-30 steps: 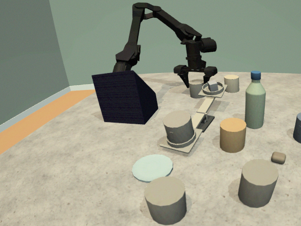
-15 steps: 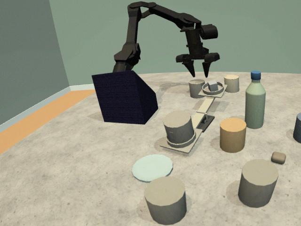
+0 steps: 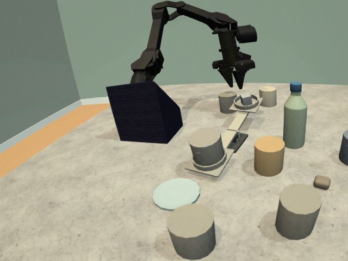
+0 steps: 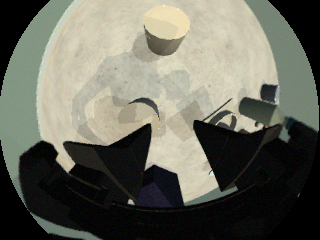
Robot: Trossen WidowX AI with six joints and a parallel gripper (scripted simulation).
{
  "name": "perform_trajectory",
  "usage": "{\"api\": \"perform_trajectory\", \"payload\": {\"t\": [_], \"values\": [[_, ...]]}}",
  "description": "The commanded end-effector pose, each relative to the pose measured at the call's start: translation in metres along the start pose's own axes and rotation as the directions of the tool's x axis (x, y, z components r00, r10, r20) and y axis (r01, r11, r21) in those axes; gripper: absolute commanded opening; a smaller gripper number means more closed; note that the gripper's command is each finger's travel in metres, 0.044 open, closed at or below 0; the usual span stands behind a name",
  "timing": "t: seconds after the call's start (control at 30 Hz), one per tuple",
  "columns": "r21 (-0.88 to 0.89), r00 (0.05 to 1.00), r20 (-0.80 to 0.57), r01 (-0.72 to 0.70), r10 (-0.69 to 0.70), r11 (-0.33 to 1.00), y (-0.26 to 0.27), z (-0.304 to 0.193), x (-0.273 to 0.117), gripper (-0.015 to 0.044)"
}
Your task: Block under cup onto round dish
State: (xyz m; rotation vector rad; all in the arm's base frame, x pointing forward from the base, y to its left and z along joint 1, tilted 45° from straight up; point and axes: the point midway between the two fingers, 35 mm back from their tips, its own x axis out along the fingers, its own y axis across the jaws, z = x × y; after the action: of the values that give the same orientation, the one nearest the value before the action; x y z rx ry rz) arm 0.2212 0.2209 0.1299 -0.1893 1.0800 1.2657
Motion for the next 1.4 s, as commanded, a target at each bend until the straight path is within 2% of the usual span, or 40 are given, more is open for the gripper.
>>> {"api": "perform_trajectory", "payload": {"t": [0.0, 0.3, 0.63, 1.03, 1.37], "values": [[0.101, 1.000, 0.003, 0.005, -0.005, 0.995, -0.007, 0.002, -0.003, 0.0260], [0.381, 1.000, -0.001, 0.012, -0.013, 0.924, -0.026, 0.000, -0.008, 0.0260], [0.667, 1.000, -0.016, 0.015, -0.006, 0.745, -0.044, -0.006, -0.014, 0.0260], [0.904, 1.000, -0.025, 0.021, 0.005, 0.426, -0.067, -0.016, -0.020, 0.0260], [0.995, 0.999, -0.026, 0.022, 0.031, 0.101, -0.083, -0.023, -0.024, 0.0260]]}}
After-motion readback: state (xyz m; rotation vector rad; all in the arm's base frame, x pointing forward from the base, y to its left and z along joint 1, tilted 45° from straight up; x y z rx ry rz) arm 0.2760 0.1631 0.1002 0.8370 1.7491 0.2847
